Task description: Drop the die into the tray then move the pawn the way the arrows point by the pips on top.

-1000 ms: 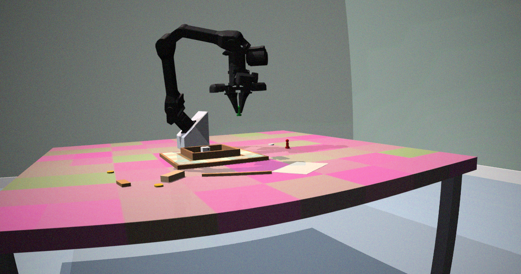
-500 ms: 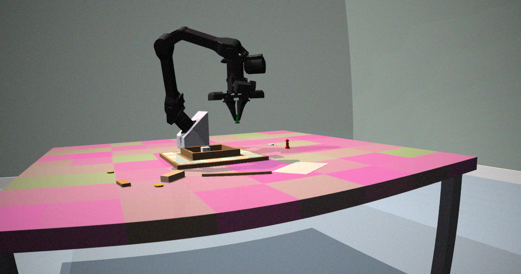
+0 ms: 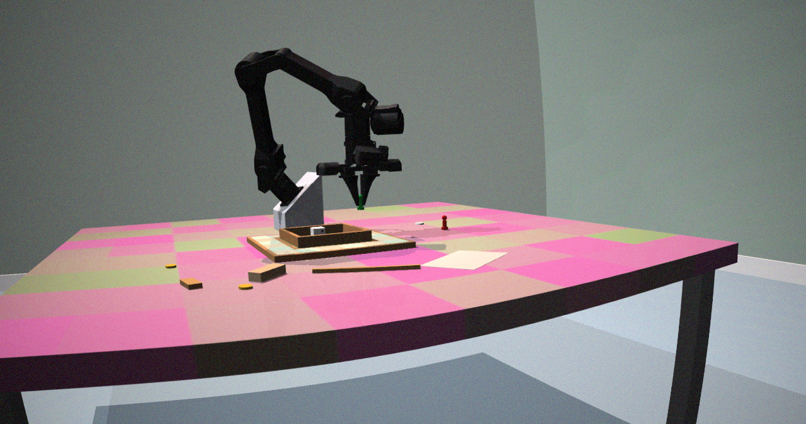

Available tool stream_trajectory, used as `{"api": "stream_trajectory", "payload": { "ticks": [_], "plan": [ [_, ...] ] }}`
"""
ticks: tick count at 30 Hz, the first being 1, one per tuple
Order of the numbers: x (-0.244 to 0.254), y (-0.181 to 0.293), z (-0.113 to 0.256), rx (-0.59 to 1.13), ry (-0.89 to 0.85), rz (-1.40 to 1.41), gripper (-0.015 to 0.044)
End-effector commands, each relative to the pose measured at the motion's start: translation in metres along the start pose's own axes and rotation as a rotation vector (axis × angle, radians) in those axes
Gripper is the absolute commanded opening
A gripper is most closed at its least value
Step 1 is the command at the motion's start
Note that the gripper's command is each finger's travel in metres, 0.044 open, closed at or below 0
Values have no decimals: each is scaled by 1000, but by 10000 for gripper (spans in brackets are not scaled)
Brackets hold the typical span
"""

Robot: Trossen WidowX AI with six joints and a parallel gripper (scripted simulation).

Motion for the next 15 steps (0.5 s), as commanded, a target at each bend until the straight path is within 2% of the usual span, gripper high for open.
{"api": "stream_trajectory", "payload": {
  "ticks": [1, 7, 15],
  "plan": [
    [-1, 1, -10, -2, 5, 5, 0],
    [-2, 1, -35, -3, 6, 5, 0],
    [-2, 1, -39, -3, 6, 5, 0]
  ]
}}
Point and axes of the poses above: the point midway between the two fingers, 35 mm back from their tips, its own z axis back along the fingers, its own x axis across the jaws, y = z × x, the point moved 1 cm from there along z, back along the fingers, and after that the axes turned 11 degrees about -z, right-handed, at the moved point
